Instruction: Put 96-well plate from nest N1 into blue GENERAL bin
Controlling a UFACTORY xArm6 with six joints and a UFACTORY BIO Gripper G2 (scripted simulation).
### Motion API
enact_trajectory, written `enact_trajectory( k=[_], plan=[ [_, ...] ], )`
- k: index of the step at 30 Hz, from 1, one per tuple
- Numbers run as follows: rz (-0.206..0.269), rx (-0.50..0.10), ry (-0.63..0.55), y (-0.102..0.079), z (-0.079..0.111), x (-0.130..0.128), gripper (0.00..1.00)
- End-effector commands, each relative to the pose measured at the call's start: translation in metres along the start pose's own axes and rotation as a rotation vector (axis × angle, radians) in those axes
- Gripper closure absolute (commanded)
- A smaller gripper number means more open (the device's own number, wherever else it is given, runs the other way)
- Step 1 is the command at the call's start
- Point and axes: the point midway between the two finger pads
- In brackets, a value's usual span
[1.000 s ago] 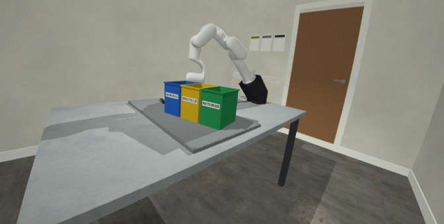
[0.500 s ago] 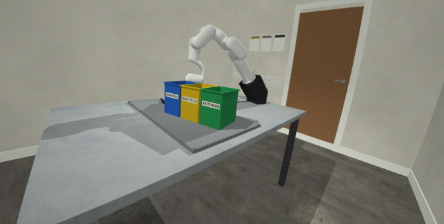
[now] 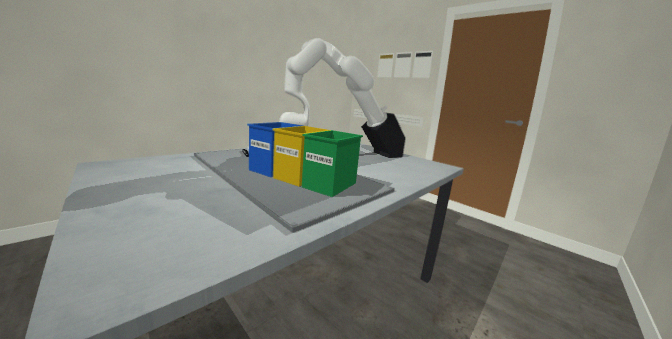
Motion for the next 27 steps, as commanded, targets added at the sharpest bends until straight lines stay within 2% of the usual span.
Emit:
enact_trajectory(
  k=[1, 5, 6, 27],
  plan=[
    [0.001, -0.002, 0.001, -0.001, -0.001, -0.0004, 0.63],
    [0.001, -0.002, 0.001, -0.001, -0.001, -0.0004, 0.63],
    [0.001, -0.002, 0.001, -0.001, -0.001, -0.0004, 1.0],
    [0.001, -0.002, 0.001, -0.001, -0.001, -0.0004, 1.0]
  ],
)
Point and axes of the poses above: the point midway between the two finger pads, its own z axis back along the fingers, its own x axis across the jaws, y = z × x, and after that the axes turned 14 degrees about z, right-handed
